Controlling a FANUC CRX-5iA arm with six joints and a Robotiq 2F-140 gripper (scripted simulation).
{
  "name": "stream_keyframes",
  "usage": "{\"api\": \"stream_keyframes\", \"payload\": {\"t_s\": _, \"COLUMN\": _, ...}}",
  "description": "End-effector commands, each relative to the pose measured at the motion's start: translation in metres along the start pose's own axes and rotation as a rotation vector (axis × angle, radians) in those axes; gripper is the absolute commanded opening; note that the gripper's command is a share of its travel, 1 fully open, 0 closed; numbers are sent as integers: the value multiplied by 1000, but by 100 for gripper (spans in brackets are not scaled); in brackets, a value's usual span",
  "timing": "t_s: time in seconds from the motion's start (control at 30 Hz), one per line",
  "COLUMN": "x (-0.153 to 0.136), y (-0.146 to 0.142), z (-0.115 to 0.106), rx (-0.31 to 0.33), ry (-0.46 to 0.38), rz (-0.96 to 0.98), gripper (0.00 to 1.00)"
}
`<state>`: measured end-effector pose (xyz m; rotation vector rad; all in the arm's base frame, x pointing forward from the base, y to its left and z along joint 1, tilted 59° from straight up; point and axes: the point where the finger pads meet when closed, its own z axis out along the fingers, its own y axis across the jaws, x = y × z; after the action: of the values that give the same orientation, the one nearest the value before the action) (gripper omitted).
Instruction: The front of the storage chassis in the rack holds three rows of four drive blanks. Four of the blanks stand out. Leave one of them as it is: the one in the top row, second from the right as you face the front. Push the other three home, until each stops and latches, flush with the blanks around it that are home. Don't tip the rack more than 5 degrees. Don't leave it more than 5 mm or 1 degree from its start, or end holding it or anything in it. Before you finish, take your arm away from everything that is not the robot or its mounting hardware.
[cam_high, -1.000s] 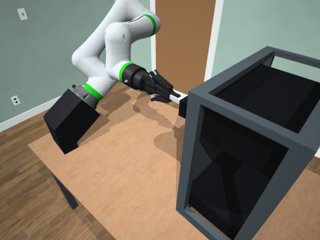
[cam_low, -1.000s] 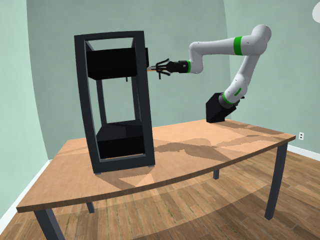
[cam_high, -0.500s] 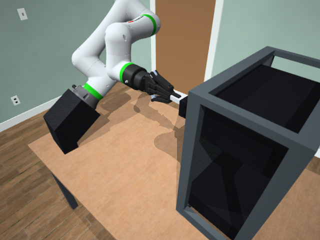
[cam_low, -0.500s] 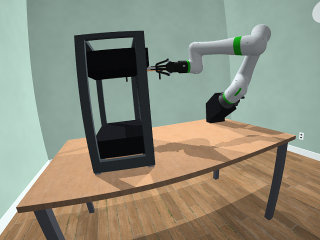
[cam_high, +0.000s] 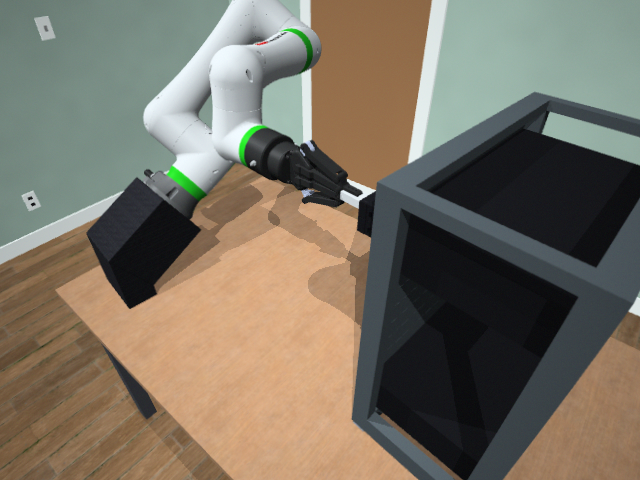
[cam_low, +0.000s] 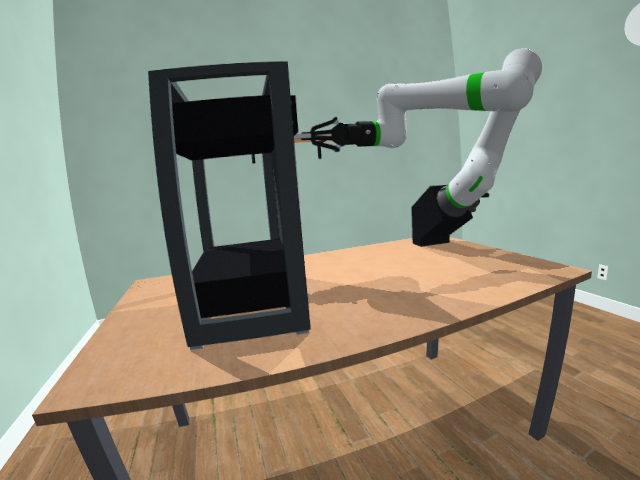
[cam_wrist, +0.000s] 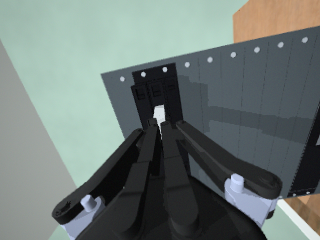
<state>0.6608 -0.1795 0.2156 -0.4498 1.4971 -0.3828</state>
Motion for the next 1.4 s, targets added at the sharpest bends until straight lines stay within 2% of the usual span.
{"api": "stream_keyframes", "payload": {"t_s": 0.0, "x": 0, "y": 0, "z": 0, "rx": 0, "ry": 0, "rz": 0, "gripper": 0}}
{"api": "stream_keyframes", "payload": {"t_s": 0.37, "x": 0, "y": 0, "z": 0, "rx": 0, "ry": 0, "rz": 0, "gripper": 0}}
{"api": "stream_keyframes", "payload": {"t_s": 0.6, "x": 0, "y": 0, "z": 10, "rx": 0, "ry": 0, "rz": 0, "gripper": 0}}
{"api": "stream_keyframes", "payload": {"t_s": 1.0, "x": 0, "y": 0, "z": 10, "rx": 0, "ry": 0, "rz": 0, "gripper": 0}}
{"api": "stream_keyframes", "payload": {"t_s": 1.37, "x": 0, "y": 0, "z": 20, "rx": 0, "ry": 0, "rz": 0, "gripper": 0}}
